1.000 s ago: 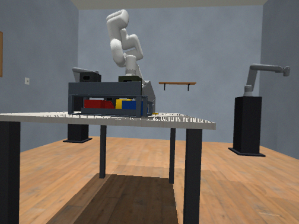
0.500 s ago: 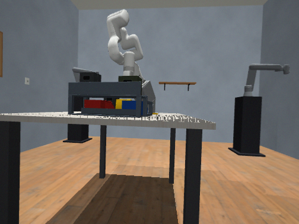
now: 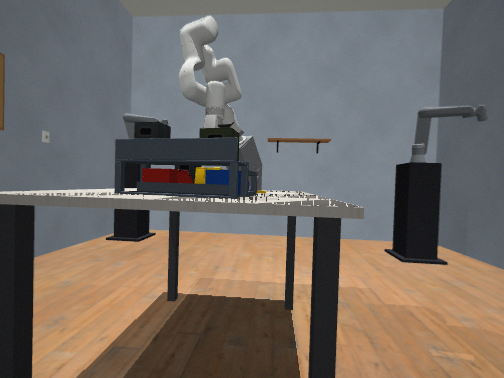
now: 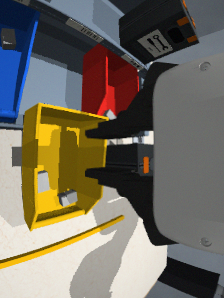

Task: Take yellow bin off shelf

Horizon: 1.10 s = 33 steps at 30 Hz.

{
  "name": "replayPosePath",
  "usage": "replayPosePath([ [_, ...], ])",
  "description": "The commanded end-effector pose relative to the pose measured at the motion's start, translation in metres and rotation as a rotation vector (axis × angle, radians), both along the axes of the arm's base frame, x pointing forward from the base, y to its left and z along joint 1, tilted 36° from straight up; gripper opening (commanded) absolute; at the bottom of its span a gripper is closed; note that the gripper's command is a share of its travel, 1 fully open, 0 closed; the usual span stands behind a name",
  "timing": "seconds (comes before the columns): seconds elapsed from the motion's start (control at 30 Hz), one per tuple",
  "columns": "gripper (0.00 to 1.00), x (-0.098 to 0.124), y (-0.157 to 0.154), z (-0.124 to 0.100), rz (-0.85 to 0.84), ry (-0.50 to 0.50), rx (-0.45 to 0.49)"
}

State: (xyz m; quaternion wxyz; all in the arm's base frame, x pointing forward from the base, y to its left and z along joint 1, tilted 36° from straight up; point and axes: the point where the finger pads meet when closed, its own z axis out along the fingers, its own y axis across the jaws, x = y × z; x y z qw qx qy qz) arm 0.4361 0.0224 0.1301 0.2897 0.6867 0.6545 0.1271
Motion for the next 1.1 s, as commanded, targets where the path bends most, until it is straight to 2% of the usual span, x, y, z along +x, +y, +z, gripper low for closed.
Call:
replayPosePath([
  [0.0,0.33,0.006,0.001,0.007,-0.001,0.016,-0.001],
  [0.3,0.33,0.006,0.001,0.007,-0.001,0.016,-0.001],
  [0.47,0.33,0.041,0.006,0.049,-0.001,0.016,-0.001],
  [1.07,0.33,0.045,0.007,0.054,-0.001,0.015,-0.001],
])
